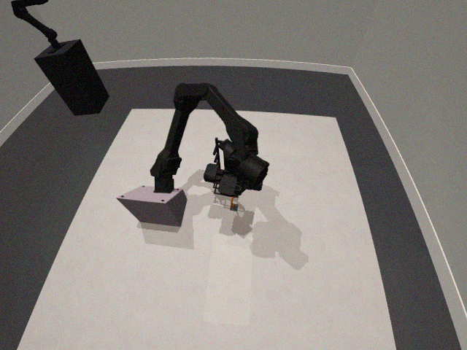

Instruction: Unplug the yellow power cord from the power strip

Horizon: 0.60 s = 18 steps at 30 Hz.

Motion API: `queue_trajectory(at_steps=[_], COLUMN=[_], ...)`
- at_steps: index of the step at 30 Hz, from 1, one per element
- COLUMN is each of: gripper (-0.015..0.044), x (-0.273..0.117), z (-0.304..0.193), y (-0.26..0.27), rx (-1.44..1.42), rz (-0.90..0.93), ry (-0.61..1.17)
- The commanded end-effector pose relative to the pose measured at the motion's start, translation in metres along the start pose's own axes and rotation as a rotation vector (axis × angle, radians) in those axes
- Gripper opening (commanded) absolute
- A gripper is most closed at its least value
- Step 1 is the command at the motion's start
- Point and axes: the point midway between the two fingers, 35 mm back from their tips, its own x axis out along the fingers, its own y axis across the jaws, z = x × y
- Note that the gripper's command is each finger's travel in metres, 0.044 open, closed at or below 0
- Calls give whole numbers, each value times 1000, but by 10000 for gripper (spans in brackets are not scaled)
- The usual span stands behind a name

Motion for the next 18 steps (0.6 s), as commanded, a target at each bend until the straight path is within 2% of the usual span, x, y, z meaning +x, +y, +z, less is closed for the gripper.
queue_trajectory(at_steps=[1,3,7,18], gripper=[394,440,440,440], x=[-1,-5,-12,-12], z=[7,22,58,60], y=[1,2,0,0], rx=[1,2,1,1], rz=[3,4,4,4], ry=[1,-1,-2,-1])
